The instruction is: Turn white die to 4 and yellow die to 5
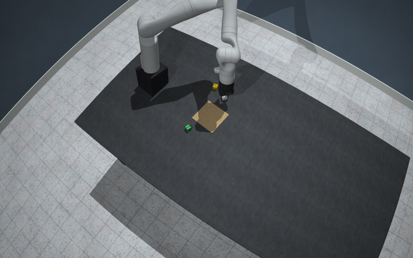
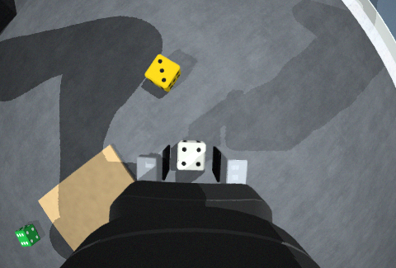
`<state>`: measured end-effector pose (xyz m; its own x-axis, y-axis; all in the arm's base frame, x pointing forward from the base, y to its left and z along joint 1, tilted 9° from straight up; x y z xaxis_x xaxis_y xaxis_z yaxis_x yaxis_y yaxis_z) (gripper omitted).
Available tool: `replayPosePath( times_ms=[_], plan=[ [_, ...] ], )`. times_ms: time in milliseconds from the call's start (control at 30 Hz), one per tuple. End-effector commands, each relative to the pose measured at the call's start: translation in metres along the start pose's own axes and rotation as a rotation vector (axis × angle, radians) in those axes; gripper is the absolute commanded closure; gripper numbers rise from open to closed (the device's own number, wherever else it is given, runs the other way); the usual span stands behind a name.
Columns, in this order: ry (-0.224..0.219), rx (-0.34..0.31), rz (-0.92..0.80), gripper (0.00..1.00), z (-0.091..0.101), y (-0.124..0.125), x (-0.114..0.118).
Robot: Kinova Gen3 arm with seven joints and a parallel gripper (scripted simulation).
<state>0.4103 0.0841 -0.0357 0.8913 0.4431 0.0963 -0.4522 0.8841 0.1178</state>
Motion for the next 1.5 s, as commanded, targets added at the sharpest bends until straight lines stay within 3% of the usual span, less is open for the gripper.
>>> replayPosePath(
  times_ms=[0, 1100, 1467],
  plan=[
    [-0.002, 0.0, 0.0, 0.21, 0.001, 0.0, 0.001],
    [-0.002, 0.0, 0.0, 0.21, 0.0, 0.0, 0.001],
    [-0.002, 0.0, 0.0, 0.21, -0.015, 0.0, 0.001]
  ],
)
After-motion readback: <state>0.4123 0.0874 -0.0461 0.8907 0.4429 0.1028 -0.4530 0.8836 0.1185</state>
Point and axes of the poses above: the point where the finger pads meet when closed, its own z axis back along the fingers, its own x axis across the jaws, y = z × x, the point moved 2 cm from there along z, back along the fingers, and after that the axes turned 15 degrees about -z, right-handed, at the moved point
